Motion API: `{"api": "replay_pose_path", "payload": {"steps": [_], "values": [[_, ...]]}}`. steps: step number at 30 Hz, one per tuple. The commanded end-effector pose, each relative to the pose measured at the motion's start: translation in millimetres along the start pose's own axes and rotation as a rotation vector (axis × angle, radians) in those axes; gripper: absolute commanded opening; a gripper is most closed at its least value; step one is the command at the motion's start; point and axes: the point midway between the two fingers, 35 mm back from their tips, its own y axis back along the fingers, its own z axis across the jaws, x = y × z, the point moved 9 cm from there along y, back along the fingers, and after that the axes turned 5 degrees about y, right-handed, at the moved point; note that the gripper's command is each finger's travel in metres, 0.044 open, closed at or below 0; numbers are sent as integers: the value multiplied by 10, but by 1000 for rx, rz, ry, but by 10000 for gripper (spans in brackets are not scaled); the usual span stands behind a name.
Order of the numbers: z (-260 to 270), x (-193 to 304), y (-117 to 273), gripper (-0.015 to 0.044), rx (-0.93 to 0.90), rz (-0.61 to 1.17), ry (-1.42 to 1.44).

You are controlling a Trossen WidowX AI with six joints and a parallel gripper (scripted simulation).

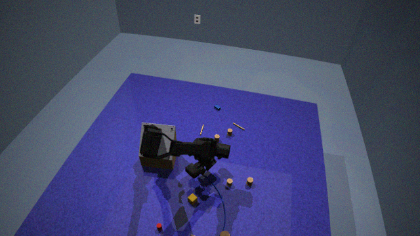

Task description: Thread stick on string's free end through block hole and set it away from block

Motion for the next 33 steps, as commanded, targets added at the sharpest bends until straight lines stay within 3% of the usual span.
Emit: {"api": "replay_pose_path", "payload": {"steps": [1, 22, 27, 33], "values": [[5, -35, -74, 125, -2, -10, 10], [22, -48, -242, 125, -5, -8, 11], [23, -34, -236, 0, -8, -4, 5], [23, -34, -236, 0, -8, -4, 5]]}}
